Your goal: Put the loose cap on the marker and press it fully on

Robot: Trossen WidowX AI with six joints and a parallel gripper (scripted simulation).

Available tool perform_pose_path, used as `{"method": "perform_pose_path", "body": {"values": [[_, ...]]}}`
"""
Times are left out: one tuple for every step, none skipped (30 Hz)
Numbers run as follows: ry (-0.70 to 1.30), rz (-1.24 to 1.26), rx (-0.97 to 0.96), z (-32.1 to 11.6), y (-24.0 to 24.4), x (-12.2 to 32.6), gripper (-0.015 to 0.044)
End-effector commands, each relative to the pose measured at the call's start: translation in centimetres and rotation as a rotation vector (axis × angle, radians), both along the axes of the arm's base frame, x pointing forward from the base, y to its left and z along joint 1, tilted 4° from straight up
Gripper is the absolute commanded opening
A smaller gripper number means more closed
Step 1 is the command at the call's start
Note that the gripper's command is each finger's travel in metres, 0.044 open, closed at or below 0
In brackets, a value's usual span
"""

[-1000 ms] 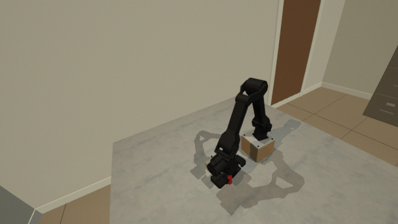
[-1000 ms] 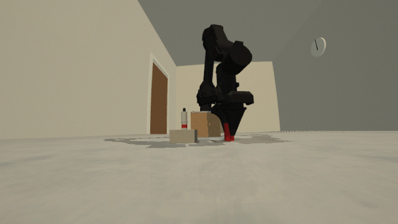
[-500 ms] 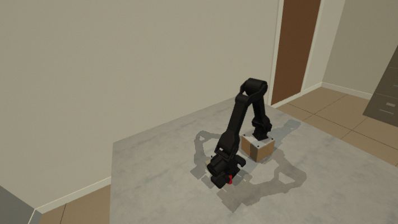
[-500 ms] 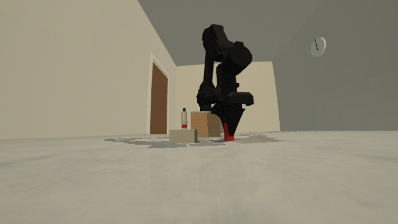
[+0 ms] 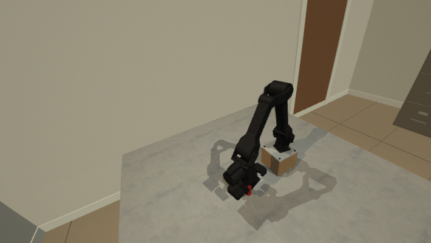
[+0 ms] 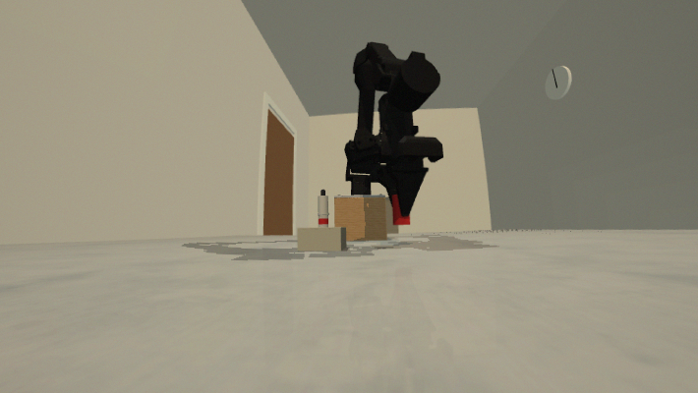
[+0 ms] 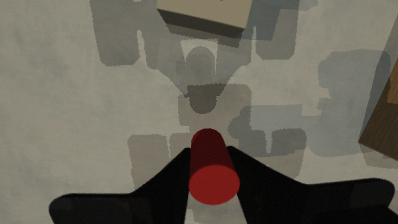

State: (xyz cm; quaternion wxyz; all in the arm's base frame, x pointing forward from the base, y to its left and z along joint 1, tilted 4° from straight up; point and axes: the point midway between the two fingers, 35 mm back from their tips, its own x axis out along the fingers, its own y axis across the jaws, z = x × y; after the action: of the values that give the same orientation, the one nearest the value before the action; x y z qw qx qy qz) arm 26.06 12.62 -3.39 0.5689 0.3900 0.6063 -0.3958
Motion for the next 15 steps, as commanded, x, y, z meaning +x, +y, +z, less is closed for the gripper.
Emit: {"method": "perform_pose_path", "body": {"values": [[-0.011,-0.002,0.001,1.6,0.0,0.2,0.0000],[-0.011,-0.002,0.001,1.8,0.0,0.2,0.0000],[-0.011,-0.002,0.001,2.1,-0.1,0.2,0.0000],[-0.011,-0.002,0.001,2.3,-0.1,0.2,0.0000],[-0.011,-0.002,0.001,2.5,-0.1,0.2,0.0000],[-0.011,-0.002,0.001,2.5,-0.1,0.2,0.0000],[-0.011,-0.002,0.001,2.5,-0.1,0.2,0.0000],[-0.011,-0.002,0.001,2.5,-0.1,0.2,0.0000],[-0.012,-0.002,0.001,2.5,-0.1,0.2,0.0000],[-0.012,-0.002,0.001,2.6,-0.3,0.3,0.0000],[-0.012,-0.002,0.000,2.7,-0.5,0.4,0.0000],[-0.012,-0.002,0.000,2.8,-0.8,0.6,0.0000],[-0.013,-0.002,0.000,2.9,-1.0,0.8,0.0000],[-0.013,-0.002,0.000,3.1,-1.3,1.0,0.0000],[-0.013,-0.002,-0.001,3.2,-1.6,1.2,0.0000]]}}
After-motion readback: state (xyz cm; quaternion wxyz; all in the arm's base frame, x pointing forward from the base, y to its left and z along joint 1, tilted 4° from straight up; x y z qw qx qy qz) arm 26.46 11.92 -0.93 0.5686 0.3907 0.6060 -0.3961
